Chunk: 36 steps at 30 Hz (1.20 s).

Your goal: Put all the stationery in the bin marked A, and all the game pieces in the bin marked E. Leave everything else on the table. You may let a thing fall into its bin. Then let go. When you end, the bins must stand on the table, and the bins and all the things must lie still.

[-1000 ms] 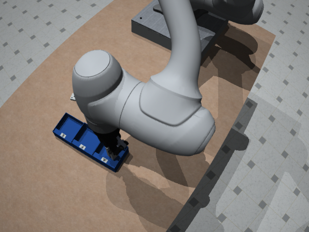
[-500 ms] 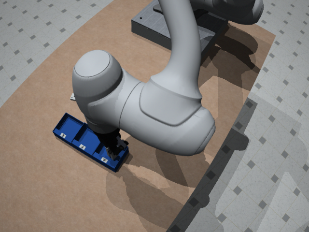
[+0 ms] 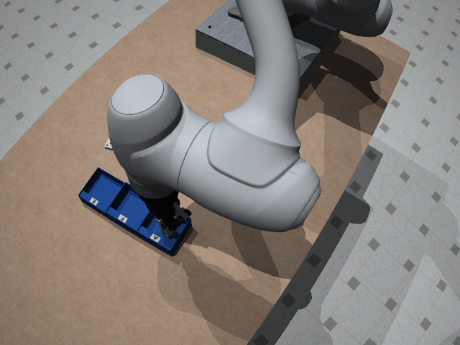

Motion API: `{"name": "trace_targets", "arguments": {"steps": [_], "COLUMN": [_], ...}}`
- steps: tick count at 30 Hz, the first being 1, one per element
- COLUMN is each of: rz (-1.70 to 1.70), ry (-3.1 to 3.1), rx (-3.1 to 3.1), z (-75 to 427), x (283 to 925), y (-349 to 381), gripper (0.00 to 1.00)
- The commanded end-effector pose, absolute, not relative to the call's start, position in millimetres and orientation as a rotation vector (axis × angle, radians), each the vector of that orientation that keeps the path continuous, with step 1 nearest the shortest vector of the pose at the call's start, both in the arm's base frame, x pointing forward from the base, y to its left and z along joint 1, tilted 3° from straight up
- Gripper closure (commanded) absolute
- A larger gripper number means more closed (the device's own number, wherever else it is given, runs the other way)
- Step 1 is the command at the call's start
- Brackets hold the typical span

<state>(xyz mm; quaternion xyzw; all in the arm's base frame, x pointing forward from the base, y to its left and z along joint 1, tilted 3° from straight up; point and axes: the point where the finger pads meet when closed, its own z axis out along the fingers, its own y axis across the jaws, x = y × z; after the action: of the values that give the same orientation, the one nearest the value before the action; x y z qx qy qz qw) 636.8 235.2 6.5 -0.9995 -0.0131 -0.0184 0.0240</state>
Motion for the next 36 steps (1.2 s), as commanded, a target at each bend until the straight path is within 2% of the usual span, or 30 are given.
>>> {"name": "trace_targets", "arguments": {"steps": [1, 36], "rz": [-0.057, -0.057], "ry": [-0.041, -0.041], "rx": [-3.093, -3.093], "z": [7, 59], "x": [637, 635], "y": [235, 233], "gripper": [0.95, 0.95]}}
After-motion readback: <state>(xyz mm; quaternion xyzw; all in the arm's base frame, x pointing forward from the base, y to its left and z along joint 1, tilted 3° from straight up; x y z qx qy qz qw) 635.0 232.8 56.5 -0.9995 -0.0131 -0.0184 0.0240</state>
